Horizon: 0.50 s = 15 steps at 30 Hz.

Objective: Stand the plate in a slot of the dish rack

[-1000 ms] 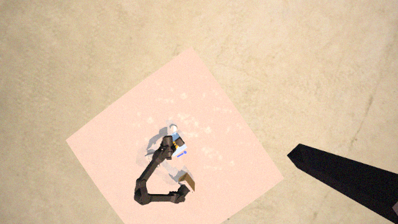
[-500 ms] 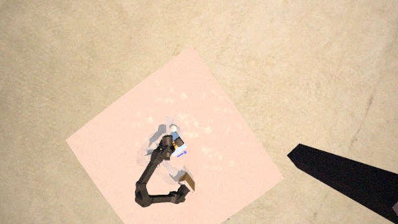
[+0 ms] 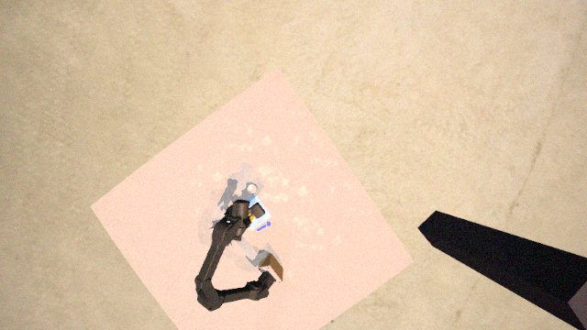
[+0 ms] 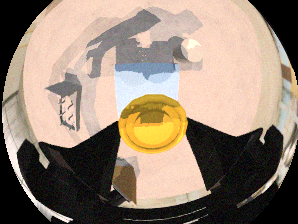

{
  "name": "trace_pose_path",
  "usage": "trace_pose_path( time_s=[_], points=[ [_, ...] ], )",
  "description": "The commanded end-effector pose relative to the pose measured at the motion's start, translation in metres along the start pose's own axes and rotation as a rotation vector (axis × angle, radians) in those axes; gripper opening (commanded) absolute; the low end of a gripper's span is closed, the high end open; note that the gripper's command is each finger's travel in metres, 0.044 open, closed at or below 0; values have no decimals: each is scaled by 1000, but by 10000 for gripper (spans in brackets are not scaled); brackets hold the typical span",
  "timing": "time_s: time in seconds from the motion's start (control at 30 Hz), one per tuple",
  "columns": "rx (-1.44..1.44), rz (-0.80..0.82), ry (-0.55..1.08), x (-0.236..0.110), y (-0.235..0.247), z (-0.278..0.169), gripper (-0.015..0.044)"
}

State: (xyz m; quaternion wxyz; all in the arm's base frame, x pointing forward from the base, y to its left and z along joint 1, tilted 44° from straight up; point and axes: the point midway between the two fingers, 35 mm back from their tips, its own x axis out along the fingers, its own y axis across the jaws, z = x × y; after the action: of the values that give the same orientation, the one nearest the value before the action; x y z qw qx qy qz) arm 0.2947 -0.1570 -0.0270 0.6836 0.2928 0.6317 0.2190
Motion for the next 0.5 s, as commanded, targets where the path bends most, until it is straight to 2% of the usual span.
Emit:
trace_pose_path(
  time_s=[0.0,0.33,0.47],
  points=[
    [-7,-5,1,-18,-1,1,0],
    [-8,-1,2,-55,-1,1,0],
    [-8,0,2,-60,0,1,0]
  ],
)
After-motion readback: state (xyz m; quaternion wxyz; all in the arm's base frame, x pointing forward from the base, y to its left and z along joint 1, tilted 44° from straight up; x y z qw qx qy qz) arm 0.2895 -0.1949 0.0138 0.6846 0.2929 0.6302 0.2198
